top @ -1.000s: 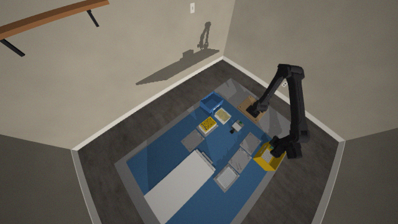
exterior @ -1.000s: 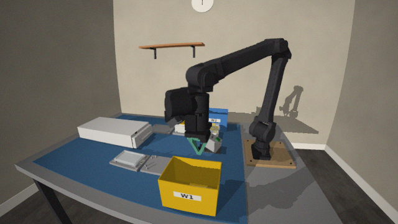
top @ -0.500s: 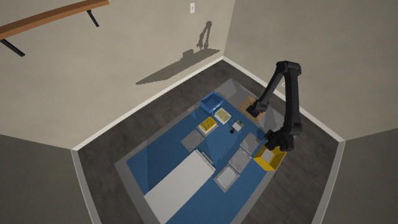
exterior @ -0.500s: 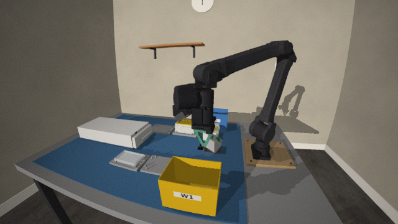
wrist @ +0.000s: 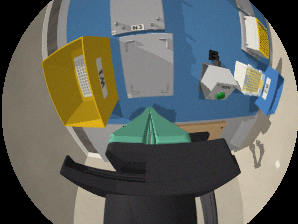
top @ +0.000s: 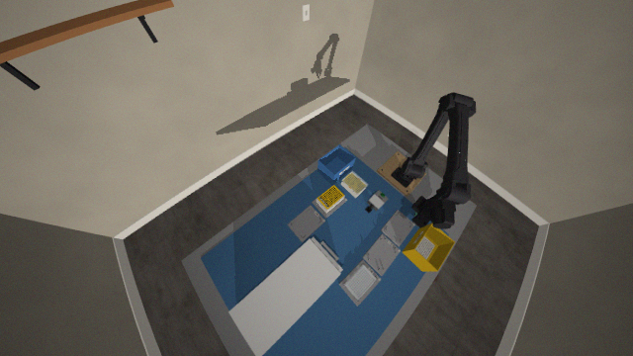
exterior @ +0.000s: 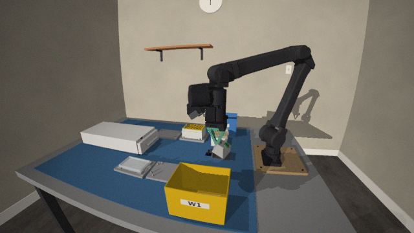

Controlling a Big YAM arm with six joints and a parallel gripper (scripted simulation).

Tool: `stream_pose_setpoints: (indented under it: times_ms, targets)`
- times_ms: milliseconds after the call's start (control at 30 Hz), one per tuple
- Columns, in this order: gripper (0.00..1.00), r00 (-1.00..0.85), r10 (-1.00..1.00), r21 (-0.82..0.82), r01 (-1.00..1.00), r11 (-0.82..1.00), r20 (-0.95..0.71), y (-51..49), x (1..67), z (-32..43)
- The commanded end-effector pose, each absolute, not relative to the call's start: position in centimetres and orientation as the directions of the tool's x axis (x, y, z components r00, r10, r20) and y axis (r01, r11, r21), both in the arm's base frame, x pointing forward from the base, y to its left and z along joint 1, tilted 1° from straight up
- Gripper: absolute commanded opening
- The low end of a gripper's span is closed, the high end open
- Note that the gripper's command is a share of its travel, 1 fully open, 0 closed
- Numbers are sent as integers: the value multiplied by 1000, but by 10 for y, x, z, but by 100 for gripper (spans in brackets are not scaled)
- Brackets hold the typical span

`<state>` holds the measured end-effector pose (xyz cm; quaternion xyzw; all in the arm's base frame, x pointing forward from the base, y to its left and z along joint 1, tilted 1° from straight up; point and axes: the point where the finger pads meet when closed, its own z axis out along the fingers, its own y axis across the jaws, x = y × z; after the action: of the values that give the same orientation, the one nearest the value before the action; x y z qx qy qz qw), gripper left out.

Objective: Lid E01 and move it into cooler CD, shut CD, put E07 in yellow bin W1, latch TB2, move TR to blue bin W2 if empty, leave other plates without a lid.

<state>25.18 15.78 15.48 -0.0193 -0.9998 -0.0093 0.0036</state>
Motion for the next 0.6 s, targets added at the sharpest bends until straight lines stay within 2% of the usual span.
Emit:
stream_pose_setpoints:
  times_ms: [0,567]
  targets:
    - [0,-1000,16,27,16,1000,-7,144,251,164]
    - [0,-1000,16,24,16,1000,-7,85,242,169]
